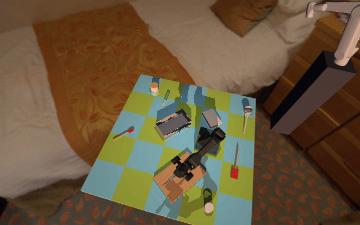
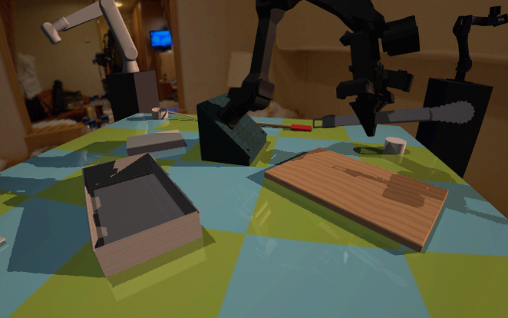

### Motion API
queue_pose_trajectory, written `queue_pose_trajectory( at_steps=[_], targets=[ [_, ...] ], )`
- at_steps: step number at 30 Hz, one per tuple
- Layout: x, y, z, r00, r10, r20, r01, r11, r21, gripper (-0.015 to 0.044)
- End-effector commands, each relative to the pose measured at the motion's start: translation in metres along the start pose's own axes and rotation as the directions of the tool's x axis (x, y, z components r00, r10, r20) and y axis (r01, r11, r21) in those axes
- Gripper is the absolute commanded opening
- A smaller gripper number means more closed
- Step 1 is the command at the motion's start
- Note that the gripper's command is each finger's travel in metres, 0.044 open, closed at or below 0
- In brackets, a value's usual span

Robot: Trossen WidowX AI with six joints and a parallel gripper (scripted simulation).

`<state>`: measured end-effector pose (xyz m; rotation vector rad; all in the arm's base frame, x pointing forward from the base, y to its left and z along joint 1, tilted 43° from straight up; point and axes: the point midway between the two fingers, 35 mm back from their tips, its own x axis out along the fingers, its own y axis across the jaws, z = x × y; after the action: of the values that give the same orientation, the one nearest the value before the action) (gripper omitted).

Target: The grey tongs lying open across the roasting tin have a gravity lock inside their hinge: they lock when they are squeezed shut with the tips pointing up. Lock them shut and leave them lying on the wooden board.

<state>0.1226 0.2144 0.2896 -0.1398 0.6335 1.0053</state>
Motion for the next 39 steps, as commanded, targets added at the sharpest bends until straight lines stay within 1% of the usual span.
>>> queue_pose_trajectory(
  at_steps=[1, 9, 16, 27, 39],
  targets=[
    [-0.005, -0.002, 0.000, 0.997, 0.027, -0.070, -0.024, 0.999, 0.037, -0.0150],
    [-0.016, -0.004, -0.003, 0.972, 0.106, -0.209, -0.073, 0.984, 0.162, -0.0150],
    [-0.029, -0.004, -0.001, 0.937, 0.198, -0.288, -0.108, 0.947, 0.303, -0.0150],
    [-0.030, -0.003, 0.000, 0.933, 0.208, -0.293, -0.110, 0.942, 0.317, -0.0150],
    [-0.012, -0.003, -0.003, 0.933, 0.207, -0.295, -0.109, 0.942, 0.317, -0.0150]
  ],
)
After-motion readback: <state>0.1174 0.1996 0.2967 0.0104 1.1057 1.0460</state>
